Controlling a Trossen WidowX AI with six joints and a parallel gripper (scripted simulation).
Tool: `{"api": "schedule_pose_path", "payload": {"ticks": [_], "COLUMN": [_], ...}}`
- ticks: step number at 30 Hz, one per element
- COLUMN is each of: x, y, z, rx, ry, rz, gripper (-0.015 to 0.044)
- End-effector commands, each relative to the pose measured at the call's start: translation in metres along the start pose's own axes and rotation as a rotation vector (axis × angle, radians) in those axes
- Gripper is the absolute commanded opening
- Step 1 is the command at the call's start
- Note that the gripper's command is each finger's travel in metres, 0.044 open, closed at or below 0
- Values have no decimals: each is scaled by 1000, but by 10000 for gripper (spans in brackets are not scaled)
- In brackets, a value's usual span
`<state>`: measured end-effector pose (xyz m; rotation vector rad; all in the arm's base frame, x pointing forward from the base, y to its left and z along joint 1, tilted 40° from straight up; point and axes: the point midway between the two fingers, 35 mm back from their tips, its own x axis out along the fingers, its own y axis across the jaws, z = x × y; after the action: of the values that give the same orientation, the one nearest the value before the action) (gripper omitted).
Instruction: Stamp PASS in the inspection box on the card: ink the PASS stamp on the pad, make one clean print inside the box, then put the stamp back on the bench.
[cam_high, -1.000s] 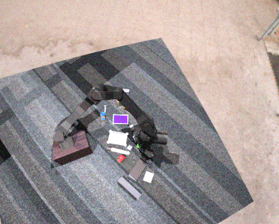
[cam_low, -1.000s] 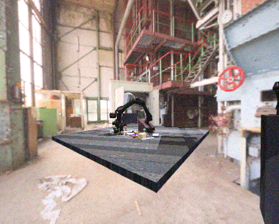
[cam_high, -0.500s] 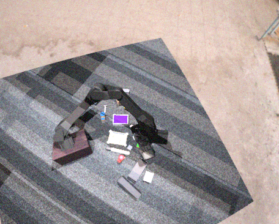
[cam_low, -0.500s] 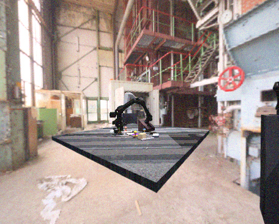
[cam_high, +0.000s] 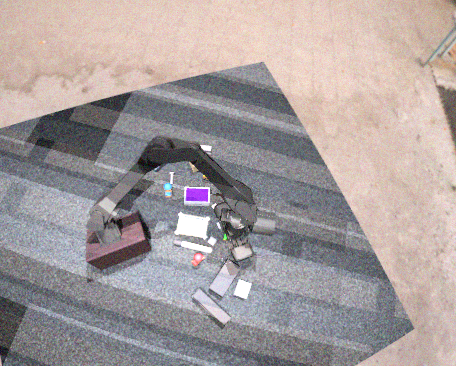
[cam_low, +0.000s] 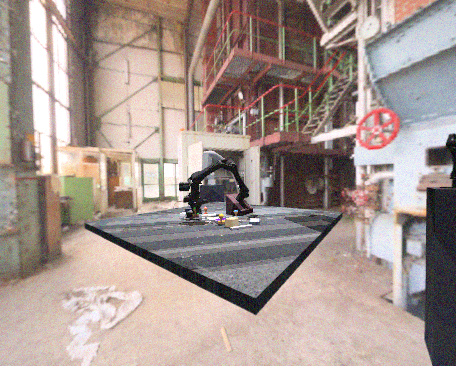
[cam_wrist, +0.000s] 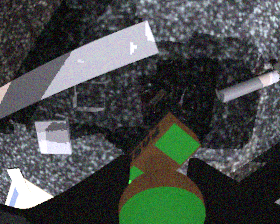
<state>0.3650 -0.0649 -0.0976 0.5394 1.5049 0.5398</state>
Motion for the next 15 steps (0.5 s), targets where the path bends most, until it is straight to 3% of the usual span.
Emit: {"api": "schedule_pose_path", "payload": {"ticks": [1,15], "x": [-4,-11], "y": [-1,-1], "z": [2,2], "rx": [-5,-5], "ry": [-2,-1], "rz": [-8,-9], "gripper": [0,0]}}
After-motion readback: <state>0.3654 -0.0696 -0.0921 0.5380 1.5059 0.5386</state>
